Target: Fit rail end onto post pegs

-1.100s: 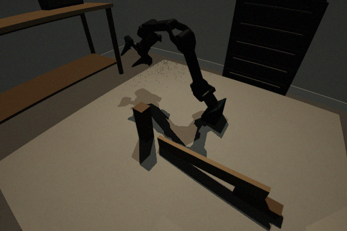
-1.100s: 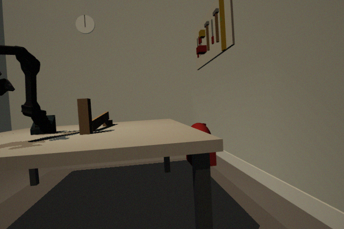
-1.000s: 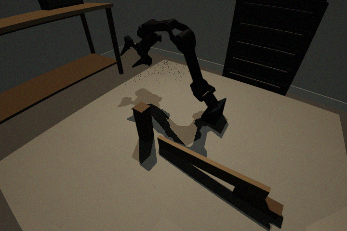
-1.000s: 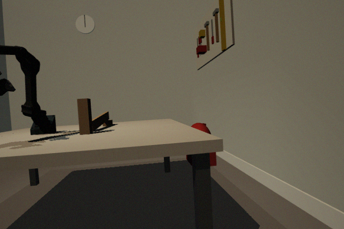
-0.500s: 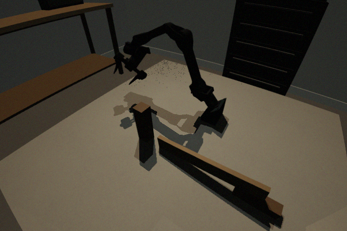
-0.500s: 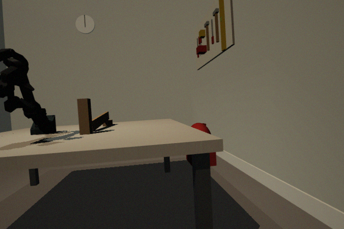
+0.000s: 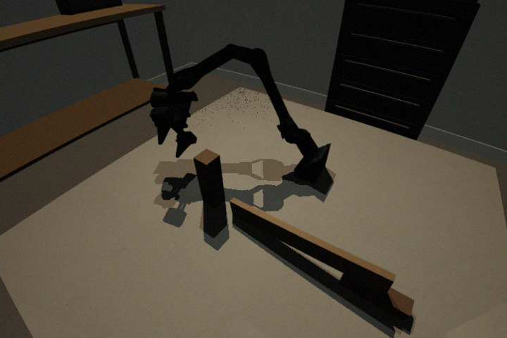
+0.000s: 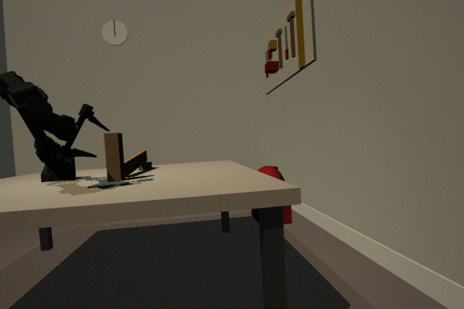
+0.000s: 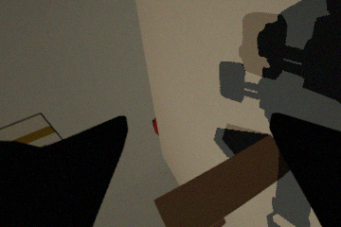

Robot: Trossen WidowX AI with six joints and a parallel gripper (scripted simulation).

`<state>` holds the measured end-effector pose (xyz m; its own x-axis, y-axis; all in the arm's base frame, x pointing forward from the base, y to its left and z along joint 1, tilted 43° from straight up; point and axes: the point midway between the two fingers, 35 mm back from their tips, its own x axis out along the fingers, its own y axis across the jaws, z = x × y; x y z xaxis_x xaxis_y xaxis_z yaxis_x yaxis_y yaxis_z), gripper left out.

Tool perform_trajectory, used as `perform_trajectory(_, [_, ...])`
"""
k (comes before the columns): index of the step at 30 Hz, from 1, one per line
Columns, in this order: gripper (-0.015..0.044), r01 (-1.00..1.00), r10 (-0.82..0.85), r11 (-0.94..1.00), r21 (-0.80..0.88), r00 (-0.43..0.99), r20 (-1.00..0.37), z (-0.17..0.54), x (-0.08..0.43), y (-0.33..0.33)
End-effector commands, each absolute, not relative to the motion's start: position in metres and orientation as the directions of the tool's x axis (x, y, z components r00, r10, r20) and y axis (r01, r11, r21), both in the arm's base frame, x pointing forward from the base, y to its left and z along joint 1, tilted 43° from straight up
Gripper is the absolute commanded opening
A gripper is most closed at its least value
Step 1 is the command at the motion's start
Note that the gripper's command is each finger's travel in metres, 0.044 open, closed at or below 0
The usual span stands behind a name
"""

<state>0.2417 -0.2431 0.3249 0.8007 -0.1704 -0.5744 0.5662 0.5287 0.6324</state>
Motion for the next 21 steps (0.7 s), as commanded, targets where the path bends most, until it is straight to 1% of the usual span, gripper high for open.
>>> perform_trajectory(1, [0.0440,0.534,-0.126,0.664,0.523,0.769,-0.626,0.307,0.274,-0.229])
perform_trajectory(6, [0.0440,0.431,-0.081,0.828,0.357,0.723,-0.686,0.284,0.315,-0.201])
perform_trajectory(11, [0.0440,0.264,-0.055,0.950,0.167,0.669,-0.741,0.260,0.354,-0.163])
perform_trajectory(17, [0.0440,0.046,-0.058,0.998,-0.038,0.581,-0.812,0.226,0.383,-0.118])
perform_trajectory(21, [0.0440,-0.074,-0.056,0.992,-0.107,0.498,-0.865,0.200,0.385,-0.096])
